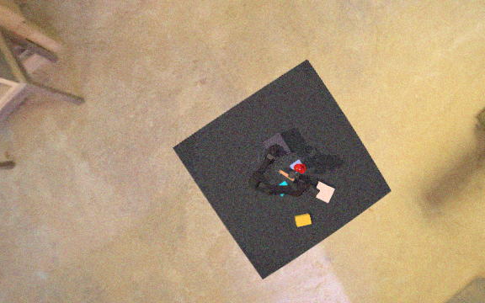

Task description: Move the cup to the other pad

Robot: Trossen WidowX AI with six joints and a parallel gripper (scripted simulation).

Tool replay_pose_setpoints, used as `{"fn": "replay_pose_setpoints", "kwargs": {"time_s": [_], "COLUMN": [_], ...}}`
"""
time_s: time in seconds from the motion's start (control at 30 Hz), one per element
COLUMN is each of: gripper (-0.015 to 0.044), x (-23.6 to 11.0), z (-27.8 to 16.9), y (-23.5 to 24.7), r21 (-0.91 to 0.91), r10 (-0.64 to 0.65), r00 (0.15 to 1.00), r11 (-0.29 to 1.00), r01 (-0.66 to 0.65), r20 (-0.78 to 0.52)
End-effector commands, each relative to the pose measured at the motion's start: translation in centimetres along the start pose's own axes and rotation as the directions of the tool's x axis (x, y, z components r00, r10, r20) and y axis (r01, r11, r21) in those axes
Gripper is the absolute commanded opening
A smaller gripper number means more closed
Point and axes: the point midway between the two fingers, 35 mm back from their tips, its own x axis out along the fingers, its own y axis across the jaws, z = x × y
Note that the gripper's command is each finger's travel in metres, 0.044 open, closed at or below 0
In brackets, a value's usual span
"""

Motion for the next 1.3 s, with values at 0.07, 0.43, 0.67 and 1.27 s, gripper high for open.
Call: {"fn": "replay_pose_setpoints", "kwargs": {"time_s": [0.07, 0.43, 0.67, 1.27], "gripper": [0.0148, 0.0148, 0.0148, 0.0148], "x": [1.4, 1.5, 2.2, 4.9], "z": [-4.9, -5.0, -4.8, -4.1], "y": [-4.6, -4.4, -4.6, -5.6], "r21": [0.124, 0.124, 0.124, 0.124], "r10": [-0.387, -0.387, -0.386, -0.386], "r00": [0.892, 0.892, 0.892, 0.892], "r11": [0.922, 0.922, 0.922, 0.922], "r01": [0.367, 0.367, 0.367, 0.366], "r20": [0.234, 0.234, 0.234, 0.234]}}
